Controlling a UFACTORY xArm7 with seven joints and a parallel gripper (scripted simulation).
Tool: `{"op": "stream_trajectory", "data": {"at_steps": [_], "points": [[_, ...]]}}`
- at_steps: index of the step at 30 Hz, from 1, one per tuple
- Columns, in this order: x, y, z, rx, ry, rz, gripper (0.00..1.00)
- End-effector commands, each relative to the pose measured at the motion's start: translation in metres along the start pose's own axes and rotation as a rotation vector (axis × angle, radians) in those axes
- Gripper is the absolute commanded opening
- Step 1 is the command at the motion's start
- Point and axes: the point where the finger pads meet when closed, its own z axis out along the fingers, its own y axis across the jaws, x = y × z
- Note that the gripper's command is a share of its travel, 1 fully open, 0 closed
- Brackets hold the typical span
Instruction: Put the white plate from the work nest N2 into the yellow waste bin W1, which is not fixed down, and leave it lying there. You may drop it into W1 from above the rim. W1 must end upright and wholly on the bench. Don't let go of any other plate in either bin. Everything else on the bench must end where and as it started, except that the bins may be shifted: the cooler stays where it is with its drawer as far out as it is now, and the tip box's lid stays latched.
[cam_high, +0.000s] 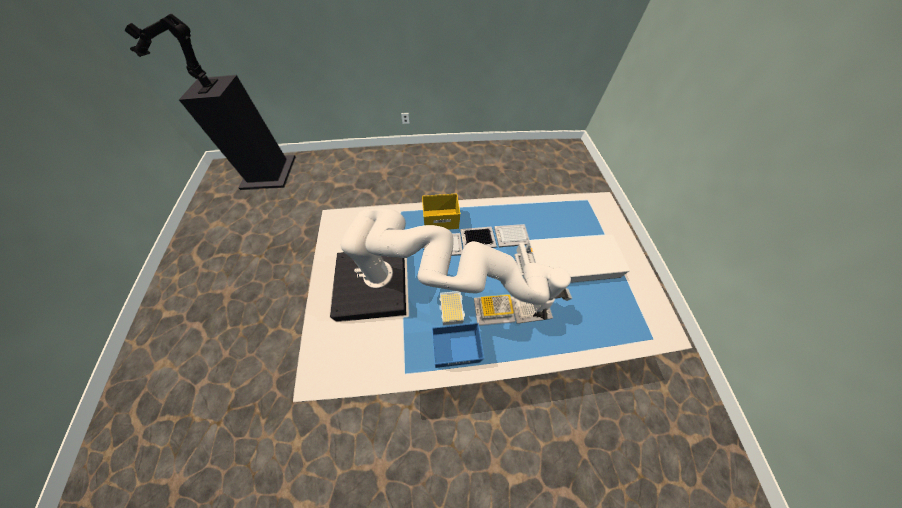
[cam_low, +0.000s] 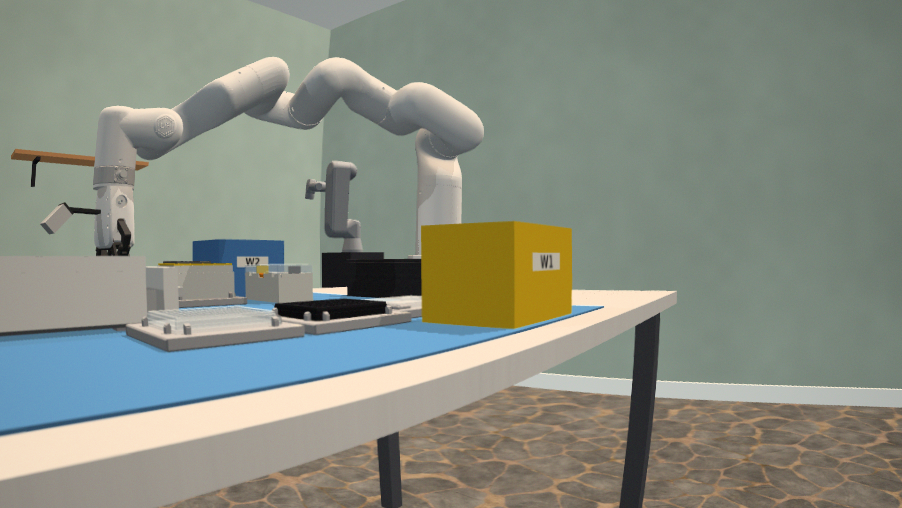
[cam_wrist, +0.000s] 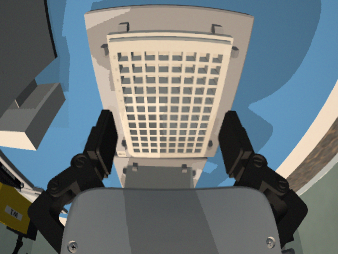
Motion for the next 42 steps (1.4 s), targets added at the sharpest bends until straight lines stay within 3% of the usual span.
{"op": "stream_trajectory", "data": {"at_steps": [1,23,40,41,42], "points": [[0.002,0.001,-0.001,-0.002,0.006,0.000,1.00],[0.002,0.001,0.012,-0.002,0.006,0.000,1.00],[0.002,0.001,0.012,-0.002,0.006,0.000,1.00],[0.002,0.001,0.012,-0.002,0.006,0.000,0.00],[0.002,0.001,0.011,-0.002,0.006,0.000,0.00]]}}
